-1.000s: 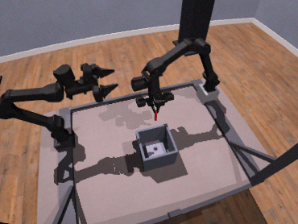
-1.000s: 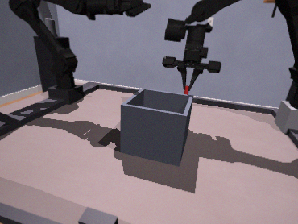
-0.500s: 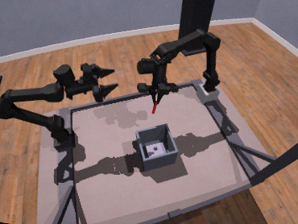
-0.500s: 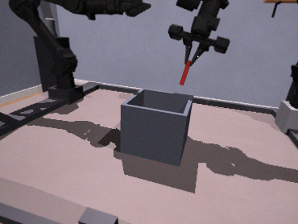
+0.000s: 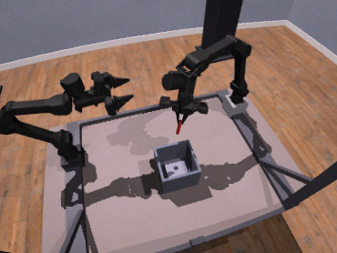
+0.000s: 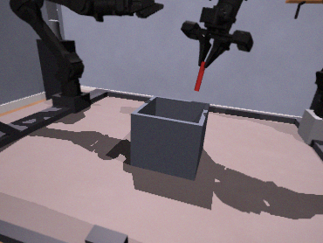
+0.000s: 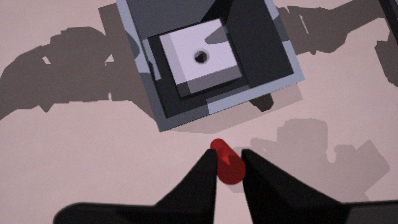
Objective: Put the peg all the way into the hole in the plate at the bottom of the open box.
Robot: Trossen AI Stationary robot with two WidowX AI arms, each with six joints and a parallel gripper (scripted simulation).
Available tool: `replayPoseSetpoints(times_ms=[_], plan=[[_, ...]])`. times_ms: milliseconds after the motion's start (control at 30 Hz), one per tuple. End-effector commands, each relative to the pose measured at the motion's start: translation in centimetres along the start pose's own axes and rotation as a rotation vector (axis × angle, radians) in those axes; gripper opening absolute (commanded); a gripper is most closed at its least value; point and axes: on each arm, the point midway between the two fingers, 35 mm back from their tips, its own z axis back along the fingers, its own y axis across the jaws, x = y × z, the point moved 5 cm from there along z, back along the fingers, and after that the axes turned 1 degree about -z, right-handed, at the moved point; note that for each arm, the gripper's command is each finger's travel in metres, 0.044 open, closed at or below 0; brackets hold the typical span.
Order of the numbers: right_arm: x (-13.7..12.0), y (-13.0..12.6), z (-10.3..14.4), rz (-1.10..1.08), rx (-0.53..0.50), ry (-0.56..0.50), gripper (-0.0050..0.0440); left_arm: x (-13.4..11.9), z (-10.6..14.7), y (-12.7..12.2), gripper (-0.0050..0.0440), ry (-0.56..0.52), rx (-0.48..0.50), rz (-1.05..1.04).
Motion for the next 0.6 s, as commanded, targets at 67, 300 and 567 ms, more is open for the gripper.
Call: replayPoseSetpoints(times_ms=[67,300,567], plan=[[4.0,1.3,3.1,-0.143,-0.092,-0.056,-0.005,0.5,0.2,0.0,0.044,-0.018,0.0,0.002],[5.3,2.0,2.8,-0.23,-0.102,-0.059,-0.005,0.5,0.2,0.0,0.044,-0.018,0.0,0.002],[9.0,4.3,4.6,-0.441,-0.143,-0.134,-0.005,0.5,0.2,0.0,0.044,-0.018,0.0,0.002]])
